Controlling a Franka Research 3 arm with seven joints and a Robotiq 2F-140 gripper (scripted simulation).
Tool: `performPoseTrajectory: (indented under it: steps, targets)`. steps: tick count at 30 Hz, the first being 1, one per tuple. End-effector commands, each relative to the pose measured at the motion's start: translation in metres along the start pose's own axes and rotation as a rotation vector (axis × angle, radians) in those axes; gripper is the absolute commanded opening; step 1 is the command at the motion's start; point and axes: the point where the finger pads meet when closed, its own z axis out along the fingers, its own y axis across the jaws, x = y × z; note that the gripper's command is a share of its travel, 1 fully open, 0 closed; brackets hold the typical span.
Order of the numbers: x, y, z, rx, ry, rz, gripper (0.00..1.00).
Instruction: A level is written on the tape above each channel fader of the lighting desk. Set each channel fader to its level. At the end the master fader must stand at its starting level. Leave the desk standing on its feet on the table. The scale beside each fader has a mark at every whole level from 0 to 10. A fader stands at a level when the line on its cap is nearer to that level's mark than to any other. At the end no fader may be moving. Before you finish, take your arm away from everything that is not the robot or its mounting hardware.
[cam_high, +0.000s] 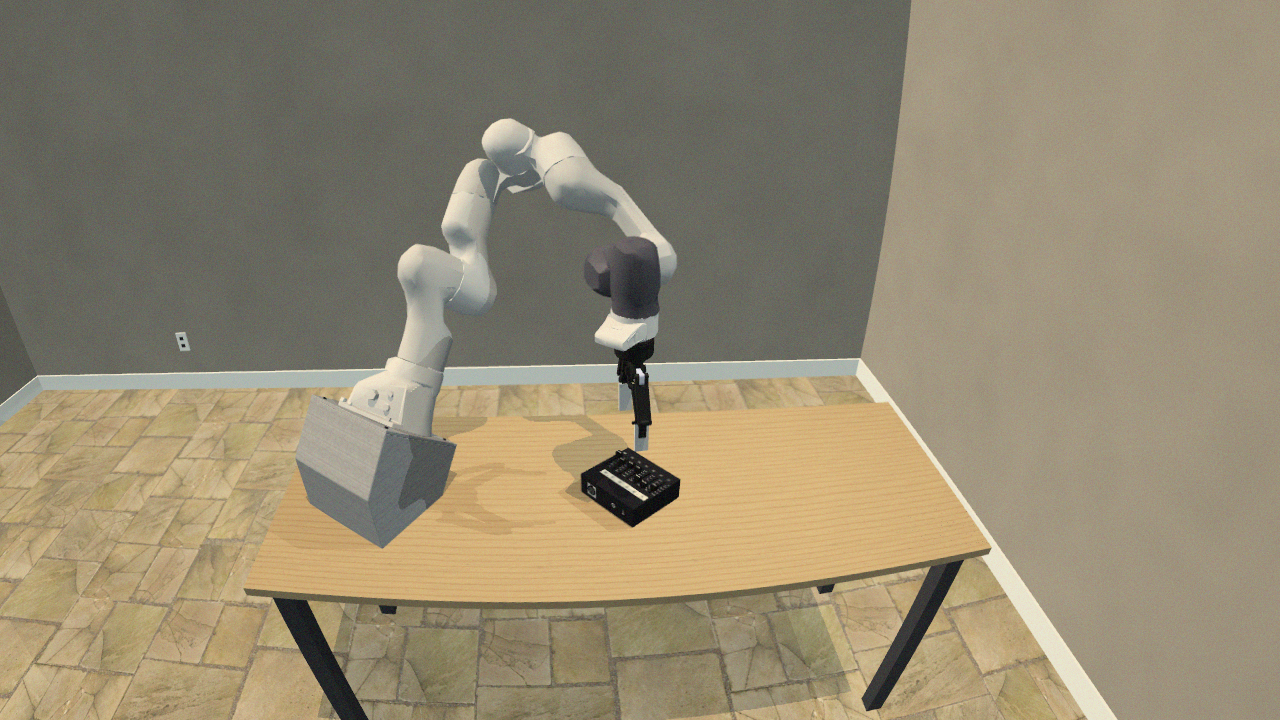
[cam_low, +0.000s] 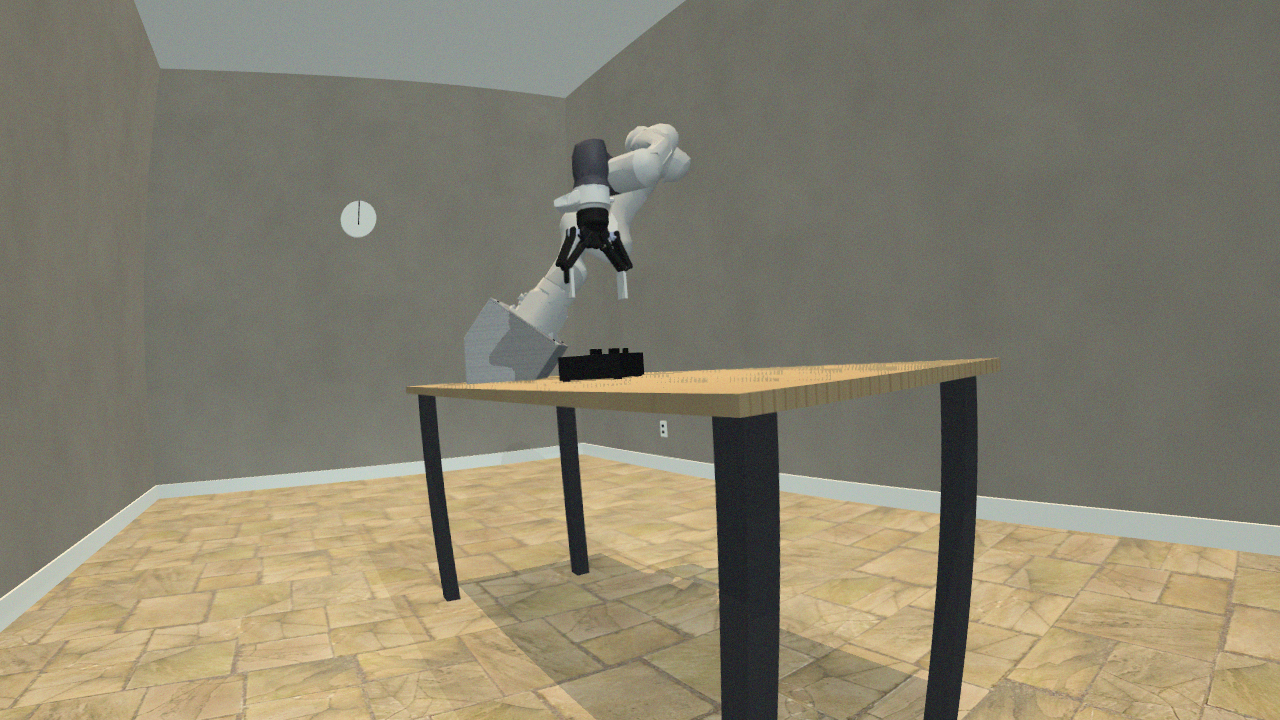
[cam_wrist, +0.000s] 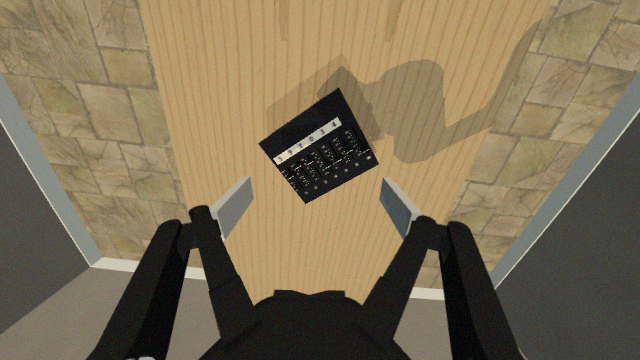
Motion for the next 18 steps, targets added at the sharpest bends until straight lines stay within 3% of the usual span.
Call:
performPoseTrajectory:
  steps: [1,4,7,12,18]
  targets:
    - [0.001,0.002,0.0,-0.005,0.018,0.117,1.0]
    - [0.0,0.0,0.002,-0.005,0.019,0.185,1.0]
    - [-0.002,-0.004,0.006,-0.004,0.019,0.366,1.0]
    - [-0.005,-0.012,0.013,-0.007,0.011,0.453,1.0]
    - [-0.012,-0.033,0.033,-0.028,-0.005,0.681,1.0]
